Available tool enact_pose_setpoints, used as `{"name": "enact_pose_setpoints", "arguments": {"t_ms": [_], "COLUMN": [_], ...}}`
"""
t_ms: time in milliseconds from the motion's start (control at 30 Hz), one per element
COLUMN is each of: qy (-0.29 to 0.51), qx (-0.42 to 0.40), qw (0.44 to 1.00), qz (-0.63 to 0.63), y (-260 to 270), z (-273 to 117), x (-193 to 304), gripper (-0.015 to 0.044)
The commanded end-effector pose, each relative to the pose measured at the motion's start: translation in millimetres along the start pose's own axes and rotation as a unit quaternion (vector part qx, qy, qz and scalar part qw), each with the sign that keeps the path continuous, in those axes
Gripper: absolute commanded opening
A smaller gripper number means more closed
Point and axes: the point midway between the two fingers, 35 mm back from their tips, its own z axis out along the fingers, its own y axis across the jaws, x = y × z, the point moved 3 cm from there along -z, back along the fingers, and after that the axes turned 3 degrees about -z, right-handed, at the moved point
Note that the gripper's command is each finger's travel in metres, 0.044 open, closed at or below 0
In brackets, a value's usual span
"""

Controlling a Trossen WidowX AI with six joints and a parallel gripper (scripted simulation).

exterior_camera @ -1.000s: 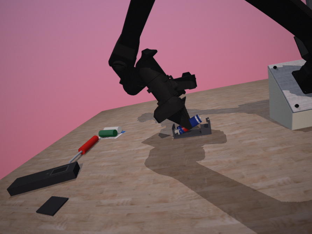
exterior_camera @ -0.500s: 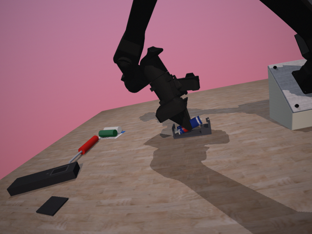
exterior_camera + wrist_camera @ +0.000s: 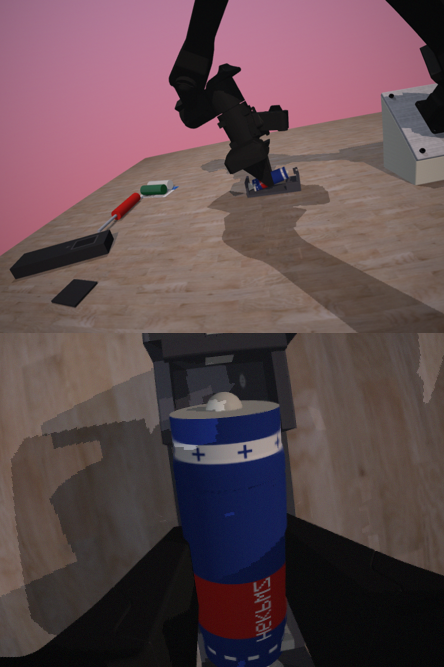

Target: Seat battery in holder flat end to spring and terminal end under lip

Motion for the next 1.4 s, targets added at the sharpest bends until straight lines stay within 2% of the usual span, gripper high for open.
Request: {"name": "enact_pose_setpoints", "arguments": {"t_ms": [0,1367], "qy": [0.020,0.105], "qx": [-0.002,-0.012], "qw": [1.000,0.994], "qz": [-0.004,-0.005], "y": [2,-2], "z": [0,6], "x": [4,-7], "gripper": [0.0078,0.0078]}}
